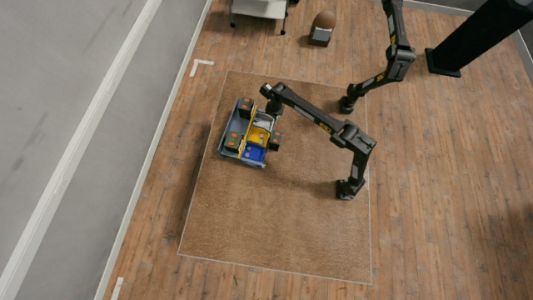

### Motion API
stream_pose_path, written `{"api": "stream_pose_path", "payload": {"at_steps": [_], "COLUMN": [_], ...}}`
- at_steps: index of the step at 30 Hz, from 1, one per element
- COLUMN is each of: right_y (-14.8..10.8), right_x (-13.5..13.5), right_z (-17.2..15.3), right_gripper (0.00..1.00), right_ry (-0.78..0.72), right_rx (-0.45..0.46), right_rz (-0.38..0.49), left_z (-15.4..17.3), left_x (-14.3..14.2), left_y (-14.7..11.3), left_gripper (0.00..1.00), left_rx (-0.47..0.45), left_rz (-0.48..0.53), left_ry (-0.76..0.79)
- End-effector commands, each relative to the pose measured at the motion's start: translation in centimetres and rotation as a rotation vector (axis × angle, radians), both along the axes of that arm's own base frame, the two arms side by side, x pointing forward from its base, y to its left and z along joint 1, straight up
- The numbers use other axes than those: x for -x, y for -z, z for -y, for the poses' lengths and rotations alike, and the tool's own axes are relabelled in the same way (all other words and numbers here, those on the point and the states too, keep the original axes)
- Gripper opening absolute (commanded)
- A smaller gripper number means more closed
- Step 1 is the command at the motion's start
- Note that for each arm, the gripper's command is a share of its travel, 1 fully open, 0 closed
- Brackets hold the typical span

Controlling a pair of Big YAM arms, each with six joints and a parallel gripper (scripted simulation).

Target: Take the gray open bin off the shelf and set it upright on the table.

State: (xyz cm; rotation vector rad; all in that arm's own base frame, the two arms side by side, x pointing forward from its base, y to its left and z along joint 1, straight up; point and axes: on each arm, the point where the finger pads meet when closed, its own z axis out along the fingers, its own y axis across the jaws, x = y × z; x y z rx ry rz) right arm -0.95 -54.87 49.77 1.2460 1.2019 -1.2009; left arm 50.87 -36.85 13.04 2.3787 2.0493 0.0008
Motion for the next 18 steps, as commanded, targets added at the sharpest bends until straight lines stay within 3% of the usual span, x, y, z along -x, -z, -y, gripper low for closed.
{"api": "stream_pose_path", "payload": {"at_steps": [1, 18], "right_y": [-0.28, -0.28], "right_x": [0.43, 0.43], "right_z": [-0.4, -0.4], "right_gripper": [1.0, 1.0], "right_ry": [0.006, 0.006], "right_rx": [0.02, 0.02], "right_rz": [-0.018, -0.018], "left_z": [0.09, -0.47], "left_x": [-0.59, -0.7], "left_y": [2.12, 2.48], "left_gripper": [0.0, 0.0], "left_rx": [-0.011, -0.016], "left_rz": [-0.011, -0.018], "left_ry": [-0.009, -0.022]}}
